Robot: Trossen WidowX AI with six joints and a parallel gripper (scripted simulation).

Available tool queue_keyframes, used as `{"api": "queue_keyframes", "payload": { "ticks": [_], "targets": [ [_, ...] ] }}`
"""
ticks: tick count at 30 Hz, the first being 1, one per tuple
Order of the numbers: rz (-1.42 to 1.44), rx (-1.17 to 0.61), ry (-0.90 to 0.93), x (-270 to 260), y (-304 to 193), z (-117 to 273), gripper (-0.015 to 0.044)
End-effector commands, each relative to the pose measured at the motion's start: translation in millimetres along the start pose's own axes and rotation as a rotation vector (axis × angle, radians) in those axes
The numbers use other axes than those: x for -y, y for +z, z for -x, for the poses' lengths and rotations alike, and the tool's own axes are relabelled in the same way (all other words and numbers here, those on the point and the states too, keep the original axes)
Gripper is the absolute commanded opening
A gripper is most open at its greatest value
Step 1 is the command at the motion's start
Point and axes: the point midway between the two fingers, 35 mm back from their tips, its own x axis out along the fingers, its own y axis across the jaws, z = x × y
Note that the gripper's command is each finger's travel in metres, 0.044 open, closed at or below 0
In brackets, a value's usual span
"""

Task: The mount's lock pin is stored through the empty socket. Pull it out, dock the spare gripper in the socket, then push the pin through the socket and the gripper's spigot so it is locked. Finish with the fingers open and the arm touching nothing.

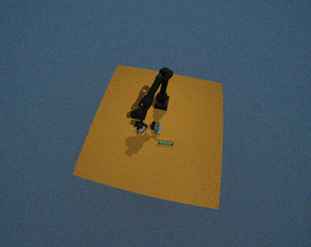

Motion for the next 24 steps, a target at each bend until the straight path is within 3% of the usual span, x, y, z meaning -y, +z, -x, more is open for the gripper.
{"api": "queue_keyframes", "payload": {
  "ticks": [1, 7, 24],
  "targets": [
    [0.843, 0.136, 0.141, 7.1, -5.8, 6.1, 0.044],
    [1.141, 0.214, 0.157, 7.5, -6.1, 9.9, 0.044],
    [1.146, 0.216, 0.157, 8.9, -3.0, 8.8, 0.044]
  ]
}}
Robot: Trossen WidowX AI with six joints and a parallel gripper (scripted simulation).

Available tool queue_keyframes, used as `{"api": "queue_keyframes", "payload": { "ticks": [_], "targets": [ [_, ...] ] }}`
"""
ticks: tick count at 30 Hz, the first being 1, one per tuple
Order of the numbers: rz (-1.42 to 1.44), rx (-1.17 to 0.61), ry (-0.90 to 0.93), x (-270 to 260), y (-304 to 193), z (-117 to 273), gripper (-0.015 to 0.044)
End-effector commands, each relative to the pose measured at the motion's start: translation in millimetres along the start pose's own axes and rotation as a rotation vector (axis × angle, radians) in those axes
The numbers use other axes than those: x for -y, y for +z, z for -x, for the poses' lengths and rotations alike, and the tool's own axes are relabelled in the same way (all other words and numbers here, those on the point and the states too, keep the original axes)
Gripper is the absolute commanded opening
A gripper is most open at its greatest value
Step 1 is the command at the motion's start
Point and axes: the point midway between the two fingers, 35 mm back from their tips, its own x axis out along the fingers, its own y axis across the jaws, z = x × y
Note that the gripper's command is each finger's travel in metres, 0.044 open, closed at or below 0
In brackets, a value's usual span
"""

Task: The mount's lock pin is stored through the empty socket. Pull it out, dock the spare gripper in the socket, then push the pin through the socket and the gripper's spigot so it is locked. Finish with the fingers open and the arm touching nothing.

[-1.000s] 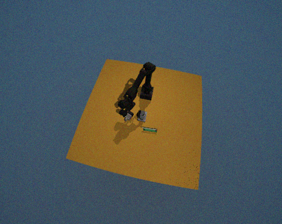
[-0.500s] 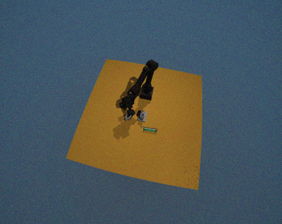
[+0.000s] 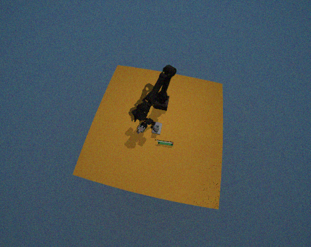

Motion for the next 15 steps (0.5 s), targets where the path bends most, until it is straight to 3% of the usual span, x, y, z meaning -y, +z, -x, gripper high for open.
{"api": "queue_keyframes", "payload": {
  "ticks": [1, 15],
  "targets": [
    [0.025, 0.002, 0.004, 0, -3, -1, 0.044],
    [0.025, 0.005, 0.0, 0, -44, -44, 0.044]
  ]
}}
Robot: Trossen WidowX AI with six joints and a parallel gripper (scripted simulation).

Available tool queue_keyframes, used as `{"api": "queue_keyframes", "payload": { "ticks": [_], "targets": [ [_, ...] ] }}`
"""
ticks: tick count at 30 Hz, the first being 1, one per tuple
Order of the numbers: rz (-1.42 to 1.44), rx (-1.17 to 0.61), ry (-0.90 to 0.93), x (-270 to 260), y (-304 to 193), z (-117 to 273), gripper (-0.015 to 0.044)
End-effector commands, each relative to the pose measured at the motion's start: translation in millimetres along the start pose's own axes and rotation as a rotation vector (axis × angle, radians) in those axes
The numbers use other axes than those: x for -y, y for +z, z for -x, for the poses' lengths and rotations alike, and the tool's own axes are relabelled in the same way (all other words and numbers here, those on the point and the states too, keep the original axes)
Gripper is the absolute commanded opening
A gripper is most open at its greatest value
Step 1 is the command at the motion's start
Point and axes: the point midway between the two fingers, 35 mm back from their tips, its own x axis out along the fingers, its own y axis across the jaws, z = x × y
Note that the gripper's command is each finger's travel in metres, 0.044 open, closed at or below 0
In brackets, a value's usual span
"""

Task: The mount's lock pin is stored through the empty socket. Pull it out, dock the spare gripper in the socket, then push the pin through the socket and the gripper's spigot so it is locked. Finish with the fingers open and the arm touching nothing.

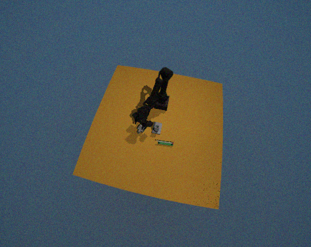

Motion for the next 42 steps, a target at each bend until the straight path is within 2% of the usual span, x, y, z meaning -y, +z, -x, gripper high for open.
{"api": "queue_keyframes", "payload": {
  "ticks": [1, 42],
  "targets": [
    [0.002, -0.008, -0.002, -1, -18, -11, 0.044],
    [0.002, -0.009, -0.002, -3, -66, -55, 0.044]
  ]
}}
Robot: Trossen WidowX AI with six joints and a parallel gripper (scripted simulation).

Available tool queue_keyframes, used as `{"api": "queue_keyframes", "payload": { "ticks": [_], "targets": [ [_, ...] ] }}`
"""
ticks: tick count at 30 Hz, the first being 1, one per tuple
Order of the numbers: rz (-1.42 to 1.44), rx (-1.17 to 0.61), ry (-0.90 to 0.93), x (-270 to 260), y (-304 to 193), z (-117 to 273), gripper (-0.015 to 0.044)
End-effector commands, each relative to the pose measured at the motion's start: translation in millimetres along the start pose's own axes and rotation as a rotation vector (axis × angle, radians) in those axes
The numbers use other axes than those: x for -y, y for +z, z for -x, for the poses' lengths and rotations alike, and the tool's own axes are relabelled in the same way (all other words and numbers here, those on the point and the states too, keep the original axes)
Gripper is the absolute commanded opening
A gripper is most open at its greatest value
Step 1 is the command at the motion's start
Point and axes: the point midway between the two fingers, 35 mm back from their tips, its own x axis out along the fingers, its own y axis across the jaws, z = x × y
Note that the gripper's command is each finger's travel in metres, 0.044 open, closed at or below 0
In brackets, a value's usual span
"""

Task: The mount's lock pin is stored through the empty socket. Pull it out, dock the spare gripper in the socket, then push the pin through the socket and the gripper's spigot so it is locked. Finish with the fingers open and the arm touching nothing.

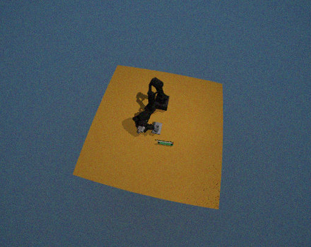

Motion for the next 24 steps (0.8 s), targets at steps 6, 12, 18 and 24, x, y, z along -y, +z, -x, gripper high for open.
{"api": "queue_keyframes", "payload": {
  "ticks": [6, 12, 18, 24],
  "targets": [
    [-0.004, -0.009, -0.003, -0.1, -11.0, -4.1, 0.044],
    [-0.004, -0.009, -0.003, -0.1, -11.0, -4.1, 0.0282],
    [-0.004, -0.009, -0.003, -0.3, -11.1, -4.0, 0.0223],
    [-0.004, -0.009, -0.003, -0.2, -9.1, -3.3, 0.0105]
  ]
}}
